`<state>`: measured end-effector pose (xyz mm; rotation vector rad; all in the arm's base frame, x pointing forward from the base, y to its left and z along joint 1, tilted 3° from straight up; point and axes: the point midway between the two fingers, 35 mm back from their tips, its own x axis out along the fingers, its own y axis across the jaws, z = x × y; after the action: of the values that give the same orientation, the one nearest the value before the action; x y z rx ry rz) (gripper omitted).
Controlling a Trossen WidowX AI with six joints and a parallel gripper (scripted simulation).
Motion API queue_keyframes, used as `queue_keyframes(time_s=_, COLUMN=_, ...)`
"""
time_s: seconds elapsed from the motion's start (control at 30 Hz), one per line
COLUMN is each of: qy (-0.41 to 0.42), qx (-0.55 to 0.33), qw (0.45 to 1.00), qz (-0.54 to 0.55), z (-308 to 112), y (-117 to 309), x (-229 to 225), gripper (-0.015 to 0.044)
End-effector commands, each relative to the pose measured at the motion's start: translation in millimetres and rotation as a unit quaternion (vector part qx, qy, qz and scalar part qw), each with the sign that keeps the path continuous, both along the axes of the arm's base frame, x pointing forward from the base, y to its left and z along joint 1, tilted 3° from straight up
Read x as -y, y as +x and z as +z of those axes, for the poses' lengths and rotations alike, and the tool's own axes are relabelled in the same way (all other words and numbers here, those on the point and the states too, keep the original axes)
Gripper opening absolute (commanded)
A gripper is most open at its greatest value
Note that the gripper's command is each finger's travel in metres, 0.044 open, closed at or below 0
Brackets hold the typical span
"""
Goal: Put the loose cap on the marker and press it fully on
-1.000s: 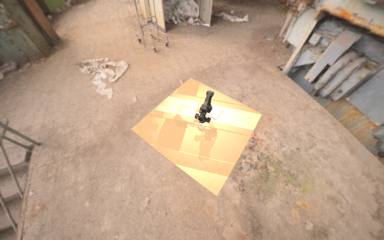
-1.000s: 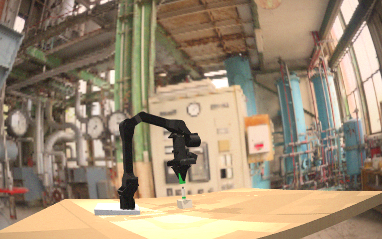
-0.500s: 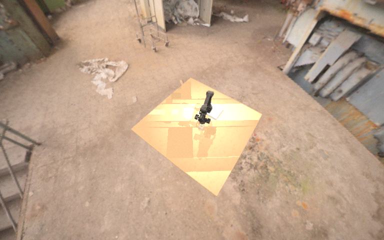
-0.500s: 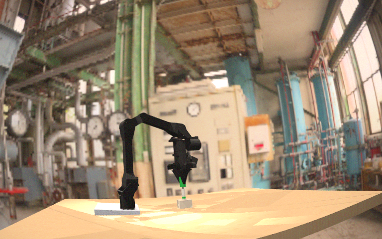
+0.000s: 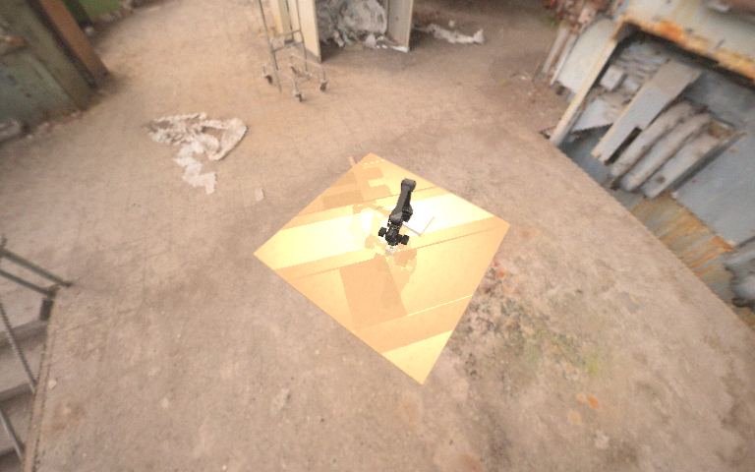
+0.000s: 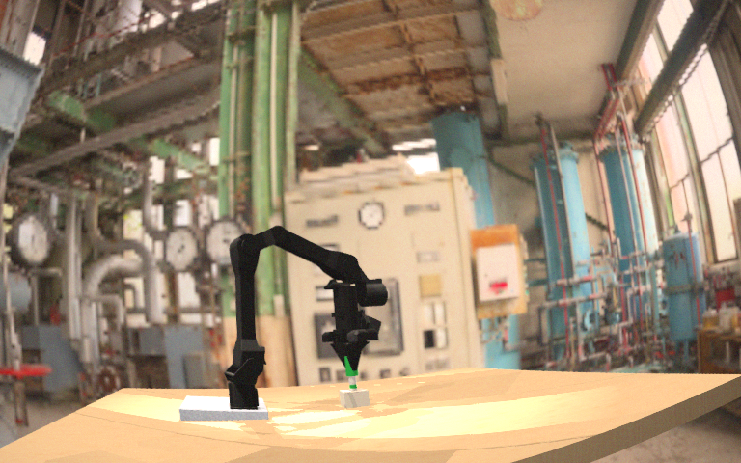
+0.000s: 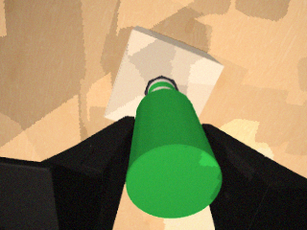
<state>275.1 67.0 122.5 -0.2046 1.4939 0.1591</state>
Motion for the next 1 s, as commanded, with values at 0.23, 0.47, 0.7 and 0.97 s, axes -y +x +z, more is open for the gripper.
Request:
queue_keyframes(time_s=0.23, qy=0.001, qx=0.001, qw=1.000, qz=-0.001, z=-14.9, y=-0.1, x=0.5, gripper=0.0000)
queue_keyframes(time_s=0.47, qy=0.001, qx=0.001, qw=1.000, qz=-0.001, z=-15.0, y=-0.1, x=0.5, gripper=0.0000)
queue_keyframes(time_s=0.7, qy=0.000, qx=0.000, qw=1.000, qz=-0.001, z=-14.4, y=-0.3, x=0.6, gripper=0.0184)
queue_keyframes(time_s=0.97, qy=0.000, qx=0.000, qw=1.000, qz=-0.001, z=-14.4, y=-0.3, x=0.6, gripper=0.0394)
